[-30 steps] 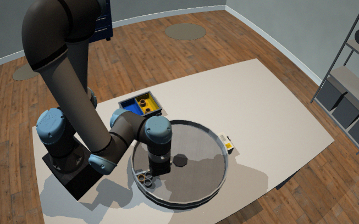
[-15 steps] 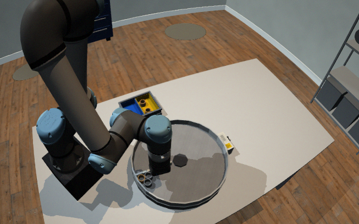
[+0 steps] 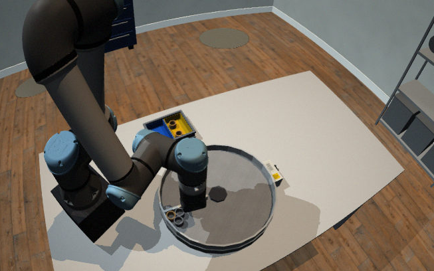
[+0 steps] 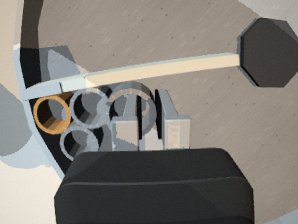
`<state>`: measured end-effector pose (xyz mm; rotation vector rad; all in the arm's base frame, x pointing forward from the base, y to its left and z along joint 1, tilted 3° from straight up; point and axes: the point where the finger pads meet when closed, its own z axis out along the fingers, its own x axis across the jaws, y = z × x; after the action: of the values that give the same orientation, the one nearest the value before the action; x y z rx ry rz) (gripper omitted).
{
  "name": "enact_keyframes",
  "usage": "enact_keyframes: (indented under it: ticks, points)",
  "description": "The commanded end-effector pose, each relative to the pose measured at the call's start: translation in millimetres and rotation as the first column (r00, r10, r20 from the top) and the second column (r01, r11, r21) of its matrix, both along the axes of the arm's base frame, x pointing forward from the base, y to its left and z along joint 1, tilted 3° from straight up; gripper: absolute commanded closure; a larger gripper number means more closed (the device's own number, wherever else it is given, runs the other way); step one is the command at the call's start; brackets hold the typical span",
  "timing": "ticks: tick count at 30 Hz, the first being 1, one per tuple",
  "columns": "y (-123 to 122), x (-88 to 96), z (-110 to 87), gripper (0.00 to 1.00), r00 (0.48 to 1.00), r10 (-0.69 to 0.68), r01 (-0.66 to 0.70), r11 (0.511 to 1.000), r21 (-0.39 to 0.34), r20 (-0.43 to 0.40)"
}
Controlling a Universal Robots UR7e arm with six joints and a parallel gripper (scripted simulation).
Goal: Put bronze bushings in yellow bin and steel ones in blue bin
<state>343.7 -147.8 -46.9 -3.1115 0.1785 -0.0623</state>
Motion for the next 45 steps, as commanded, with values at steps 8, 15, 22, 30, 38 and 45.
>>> enact_keyframes:
  ticks: [8,15,22,30,38,45]
  points:
    - [-0.8,-0.8,25.2,1.0,1.0,0.0,0.0,1.0,-0.001,0.001]
    - [-1.2,-1.6,45.1,1.0,1.0,0.0,0.0,1.0,-0.001,0.001]
    - [-1.3,-1.8,50.1,1.0,1.0,0.0,0.0,1.0,-0.001,0.001]
    - [19.9,-0.9,49.8,1.0,1.0,0.0,0.0,1.0,-0.001,0.001]
    - [62.4,0.7,50.8,1.0,1.0,0.0,0.0,1.0,-0.001,0.001]
    - [104.9,2.4,51.9,1.0,1.0,0.0,0.0,1.0,-0.001,0.001]
